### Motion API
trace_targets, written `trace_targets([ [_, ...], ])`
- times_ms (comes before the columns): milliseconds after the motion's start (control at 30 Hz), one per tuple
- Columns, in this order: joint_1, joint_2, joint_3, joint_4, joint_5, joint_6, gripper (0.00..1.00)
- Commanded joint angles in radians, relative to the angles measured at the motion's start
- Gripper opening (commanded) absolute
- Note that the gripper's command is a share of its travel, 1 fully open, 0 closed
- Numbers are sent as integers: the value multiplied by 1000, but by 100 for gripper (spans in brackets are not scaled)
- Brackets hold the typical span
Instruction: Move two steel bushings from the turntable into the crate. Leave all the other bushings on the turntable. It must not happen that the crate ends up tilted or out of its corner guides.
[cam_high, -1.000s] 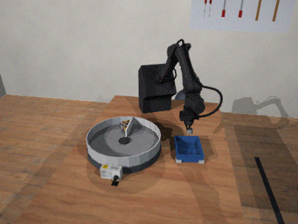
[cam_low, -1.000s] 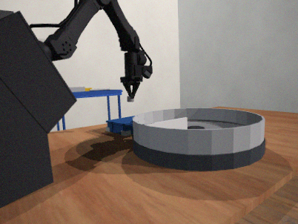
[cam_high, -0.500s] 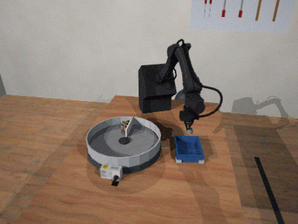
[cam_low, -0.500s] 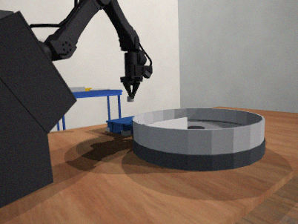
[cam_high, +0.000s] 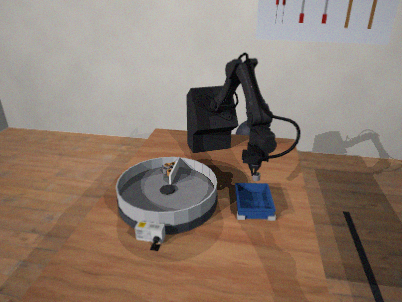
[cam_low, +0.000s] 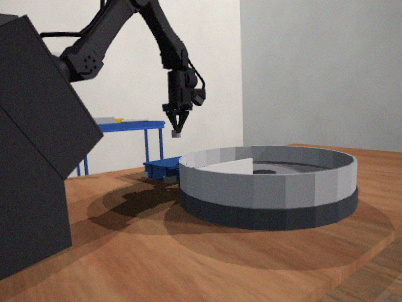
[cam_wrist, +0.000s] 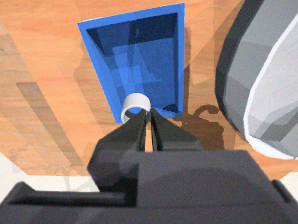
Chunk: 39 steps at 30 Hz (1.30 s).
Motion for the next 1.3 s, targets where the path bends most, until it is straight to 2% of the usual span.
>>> trace_targets([
  [0,9,18,-28,44,14,7,0],
  [167,11,47,-49,93,15,8,0],
  [200,11,63,-27,114,15,8,0],
  [300,13,101,-65,163,15,8,0],
  [500,13,157,-63,227,15,9,0],
  [567,13,125,-49,232,14,9,0],
  [1267,13,128,-49,237,15,8,0],
])
